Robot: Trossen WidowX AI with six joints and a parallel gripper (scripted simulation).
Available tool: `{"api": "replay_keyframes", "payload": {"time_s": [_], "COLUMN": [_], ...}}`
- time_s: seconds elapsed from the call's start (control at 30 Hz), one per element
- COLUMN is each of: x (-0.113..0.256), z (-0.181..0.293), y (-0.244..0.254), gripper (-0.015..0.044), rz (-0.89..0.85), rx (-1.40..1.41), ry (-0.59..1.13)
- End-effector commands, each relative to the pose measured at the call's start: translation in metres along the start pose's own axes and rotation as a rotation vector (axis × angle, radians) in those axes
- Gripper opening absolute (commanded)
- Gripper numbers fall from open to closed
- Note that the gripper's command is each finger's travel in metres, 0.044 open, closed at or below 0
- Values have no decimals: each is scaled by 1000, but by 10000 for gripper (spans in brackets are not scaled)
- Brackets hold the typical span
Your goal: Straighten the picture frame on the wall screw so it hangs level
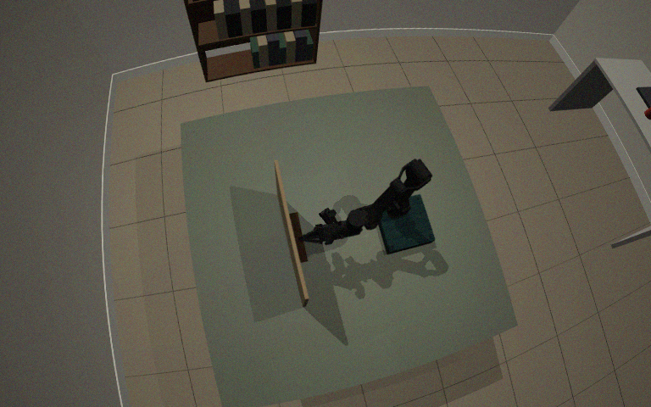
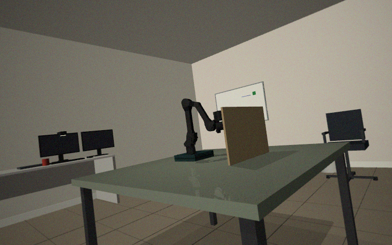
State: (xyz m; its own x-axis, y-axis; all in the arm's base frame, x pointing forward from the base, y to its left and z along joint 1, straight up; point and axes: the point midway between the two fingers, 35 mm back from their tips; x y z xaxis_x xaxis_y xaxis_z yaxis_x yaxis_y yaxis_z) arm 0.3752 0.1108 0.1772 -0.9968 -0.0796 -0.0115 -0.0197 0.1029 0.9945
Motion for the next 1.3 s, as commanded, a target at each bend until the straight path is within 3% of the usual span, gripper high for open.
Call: {"api": "replay_keyframes", "payload": {"time_s": [0.0,1.27], "x": [0,0], "z": [0,-1], "y": [0,3], "gripper": [0,0], "rz": [0,1], "rx": [-5,-230], "ry": [0,2]}}
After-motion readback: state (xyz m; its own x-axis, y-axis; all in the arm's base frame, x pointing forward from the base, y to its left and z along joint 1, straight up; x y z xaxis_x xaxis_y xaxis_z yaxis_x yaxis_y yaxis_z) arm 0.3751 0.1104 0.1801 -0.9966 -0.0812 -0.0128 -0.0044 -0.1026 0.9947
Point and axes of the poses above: the point midway between the two fingers, 35 mm back from their tips, its own x axis back along the fingers, its own y axis across the jaws, z = x × y, and after that the axes turned 13 degrees about -x, right-handed
